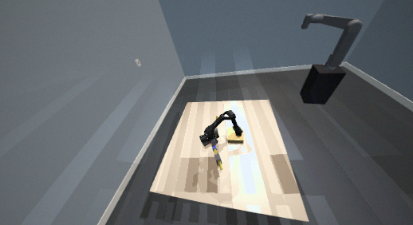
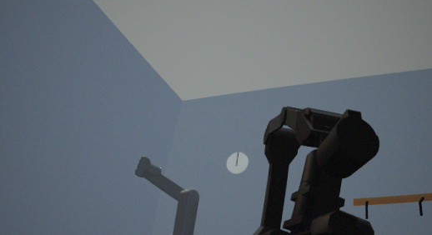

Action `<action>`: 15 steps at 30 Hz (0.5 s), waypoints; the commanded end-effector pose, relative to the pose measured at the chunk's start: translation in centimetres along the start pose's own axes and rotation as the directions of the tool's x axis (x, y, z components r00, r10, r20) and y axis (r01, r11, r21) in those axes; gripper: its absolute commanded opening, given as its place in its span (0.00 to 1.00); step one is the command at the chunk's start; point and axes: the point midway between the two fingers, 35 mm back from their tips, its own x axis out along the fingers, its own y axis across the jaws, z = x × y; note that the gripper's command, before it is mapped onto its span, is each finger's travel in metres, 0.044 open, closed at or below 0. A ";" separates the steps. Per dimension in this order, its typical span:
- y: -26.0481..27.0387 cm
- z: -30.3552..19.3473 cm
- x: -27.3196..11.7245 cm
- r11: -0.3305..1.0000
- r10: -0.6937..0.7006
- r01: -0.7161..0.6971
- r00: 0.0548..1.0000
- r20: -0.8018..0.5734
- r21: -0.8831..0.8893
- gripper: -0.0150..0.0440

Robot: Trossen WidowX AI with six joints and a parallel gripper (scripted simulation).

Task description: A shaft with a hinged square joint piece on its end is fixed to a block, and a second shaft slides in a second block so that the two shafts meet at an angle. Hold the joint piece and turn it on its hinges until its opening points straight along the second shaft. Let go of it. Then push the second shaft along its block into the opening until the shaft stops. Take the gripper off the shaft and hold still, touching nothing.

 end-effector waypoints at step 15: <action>0.0 0.0 0.0 1.000 0.000 0.000 1.000 0.000 0.000 0.46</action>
